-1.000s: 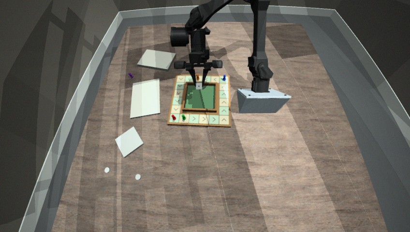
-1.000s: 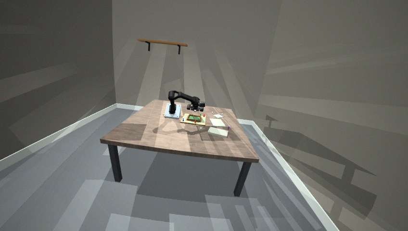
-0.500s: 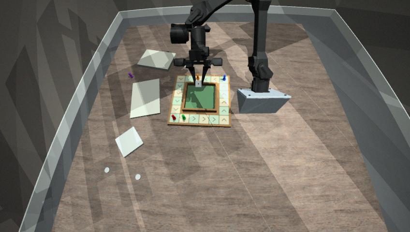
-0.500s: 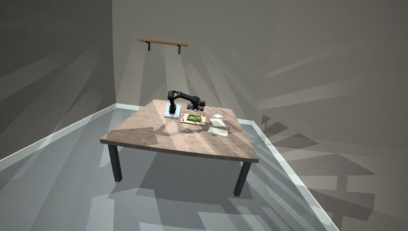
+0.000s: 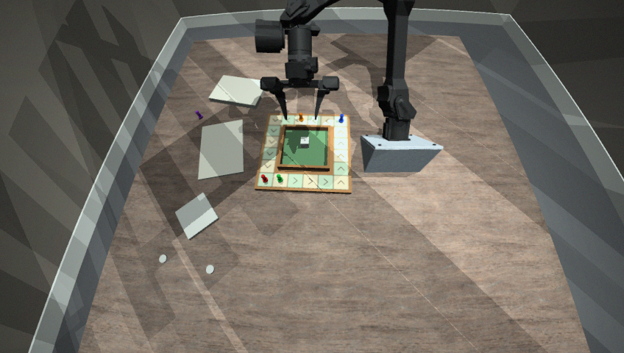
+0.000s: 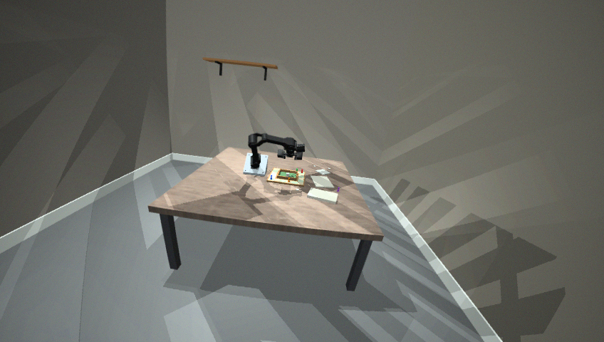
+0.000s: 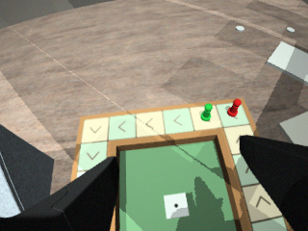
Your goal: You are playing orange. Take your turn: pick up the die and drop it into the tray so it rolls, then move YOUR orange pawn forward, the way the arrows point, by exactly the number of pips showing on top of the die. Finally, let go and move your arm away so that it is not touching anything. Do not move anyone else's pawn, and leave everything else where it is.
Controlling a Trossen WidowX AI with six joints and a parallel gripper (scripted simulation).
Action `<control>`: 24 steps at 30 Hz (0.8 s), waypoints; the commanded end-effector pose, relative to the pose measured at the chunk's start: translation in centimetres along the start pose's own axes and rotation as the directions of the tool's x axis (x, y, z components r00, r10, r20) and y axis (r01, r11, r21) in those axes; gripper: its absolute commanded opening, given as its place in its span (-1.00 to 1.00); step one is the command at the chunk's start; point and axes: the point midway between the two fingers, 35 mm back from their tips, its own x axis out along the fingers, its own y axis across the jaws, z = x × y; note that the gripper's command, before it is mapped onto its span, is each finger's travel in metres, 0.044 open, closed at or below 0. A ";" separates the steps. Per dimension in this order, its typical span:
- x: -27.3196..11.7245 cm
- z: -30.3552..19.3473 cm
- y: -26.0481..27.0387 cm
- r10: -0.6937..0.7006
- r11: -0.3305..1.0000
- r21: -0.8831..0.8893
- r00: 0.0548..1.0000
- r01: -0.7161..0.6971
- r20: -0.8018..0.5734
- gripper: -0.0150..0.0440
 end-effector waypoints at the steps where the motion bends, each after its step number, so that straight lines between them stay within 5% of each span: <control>1: -0.2 0.2 0.2 0.014 1.000 0.017 1.000 -0.013 -0.018 1.00; 5: 2.6 -1.0 0.8 0.106 0.993 0.078 0.928 -0.083 -0.358 1.00; 10: 4.2 -1.5 0.3 0.022 1.000 0.020 0.672 -0.011 -0.740 1.00; 16: 4.4 -1.5 0.7 0.050 0.999 0.042 0.710 -0.028 -0.703 0.91; 20: 1.7 -5.4 -0.7 0.026 0.879 0.348 0.697 0.325 -0.717 0.56; 24: -1.6 -10.1 -1.3 0.013 0.490 0.583 0.663 0.648 -0.749 0.20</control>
